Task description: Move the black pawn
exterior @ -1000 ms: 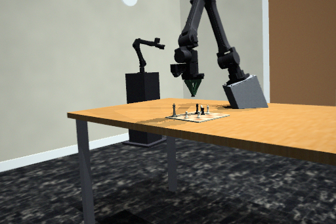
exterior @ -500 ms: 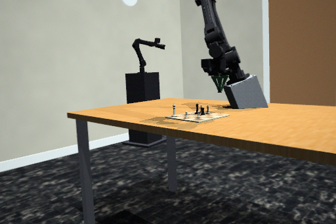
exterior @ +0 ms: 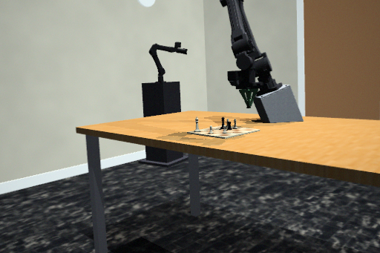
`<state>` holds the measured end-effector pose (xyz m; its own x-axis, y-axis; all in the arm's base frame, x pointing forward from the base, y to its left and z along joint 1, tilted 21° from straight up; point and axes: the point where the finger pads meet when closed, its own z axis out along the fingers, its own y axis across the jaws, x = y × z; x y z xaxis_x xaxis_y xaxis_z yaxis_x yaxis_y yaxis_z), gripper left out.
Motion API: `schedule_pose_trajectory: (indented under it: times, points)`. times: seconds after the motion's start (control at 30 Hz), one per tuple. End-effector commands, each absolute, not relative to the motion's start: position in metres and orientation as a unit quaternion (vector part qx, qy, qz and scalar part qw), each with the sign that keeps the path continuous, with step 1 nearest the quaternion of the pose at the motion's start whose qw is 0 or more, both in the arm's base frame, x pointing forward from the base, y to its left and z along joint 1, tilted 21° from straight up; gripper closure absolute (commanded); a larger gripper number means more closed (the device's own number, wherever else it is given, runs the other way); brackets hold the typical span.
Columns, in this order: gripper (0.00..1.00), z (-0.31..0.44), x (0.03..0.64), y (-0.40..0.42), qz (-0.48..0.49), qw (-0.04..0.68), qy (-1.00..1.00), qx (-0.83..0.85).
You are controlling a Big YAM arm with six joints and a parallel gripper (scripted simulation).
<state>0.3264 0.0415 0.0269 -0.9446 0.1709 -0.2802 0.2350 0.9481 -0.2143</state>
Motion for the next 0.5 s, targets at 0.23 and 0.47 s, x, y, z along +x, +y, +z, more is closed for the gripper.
schedule_pose_trajectory:
  times: [0.23, 0.47]
  points:
    - [1.00, -0.006, 0.338, 0.030, -0.122, 0.134, 0.978, 0.105]
    - [1.00, -0.035, 0.347, 0.021, -0.121, 0.135, 0.978, 0.105]
